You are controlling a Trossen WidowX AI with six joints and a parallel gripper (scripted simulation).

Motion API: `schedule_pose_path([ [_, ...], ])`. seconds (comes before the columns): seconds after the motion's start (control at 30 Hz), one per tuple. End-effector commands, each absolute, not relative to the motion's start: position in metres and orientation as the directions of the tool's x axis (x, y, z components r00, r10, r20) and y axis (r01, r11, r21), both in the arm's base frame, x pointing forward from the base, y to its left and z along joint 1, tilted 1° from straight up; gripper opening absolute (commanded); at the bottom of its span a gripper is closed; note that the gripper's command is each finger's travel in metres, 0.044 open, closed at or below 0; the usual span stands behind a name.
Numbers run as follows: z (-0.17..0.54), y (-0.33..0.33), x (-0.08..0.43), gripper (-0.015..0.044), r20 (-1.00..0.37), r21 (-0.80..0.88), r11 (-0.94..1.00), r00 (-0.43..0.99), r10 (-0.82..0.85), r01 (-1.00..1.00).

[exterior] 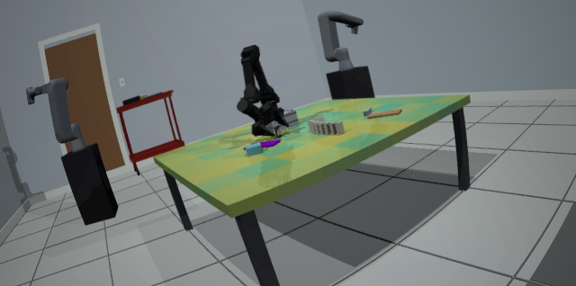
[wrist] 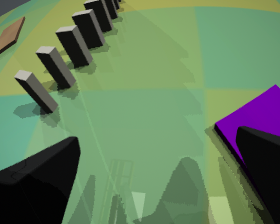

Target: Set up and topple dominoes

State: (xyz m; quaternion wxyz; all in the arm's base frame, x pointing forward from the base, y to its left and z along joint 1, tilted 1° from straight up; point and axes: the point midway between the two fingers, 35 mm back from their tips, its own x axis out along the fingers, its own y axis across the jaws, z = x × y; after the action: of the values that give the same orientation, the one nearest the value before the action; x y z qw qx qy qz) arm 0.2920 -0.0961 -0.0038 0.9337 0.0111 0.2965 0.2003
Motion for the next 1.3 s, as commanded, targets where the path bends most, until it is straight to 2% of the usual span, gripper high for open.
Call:
schedule_pose_path([
  [0.0,0.035,-0.089,0.299,0.0440,-0.898,0.004,0.942,0.413,0.151,-0.337],
  [0.13,0.051,-0.086,0.291,0.0440,-0.945,-0.058,0.929,0.321,0.068,-0.366],
  [0.67,0.076,-0.074,0.240,0.0440,-0.999,-0.038,0.897,0.043,-0.022,-0.441],
  [1.13,0.074,-0.074,0.240,0.0440,-0.999,-0.039,0.896,0.041,-0.023,-0.442],
  [1.27,0.043,-0.075,0.244,0.0440,-0.999,-0.039,0.896,0.041,-0.023,-0.442],
])
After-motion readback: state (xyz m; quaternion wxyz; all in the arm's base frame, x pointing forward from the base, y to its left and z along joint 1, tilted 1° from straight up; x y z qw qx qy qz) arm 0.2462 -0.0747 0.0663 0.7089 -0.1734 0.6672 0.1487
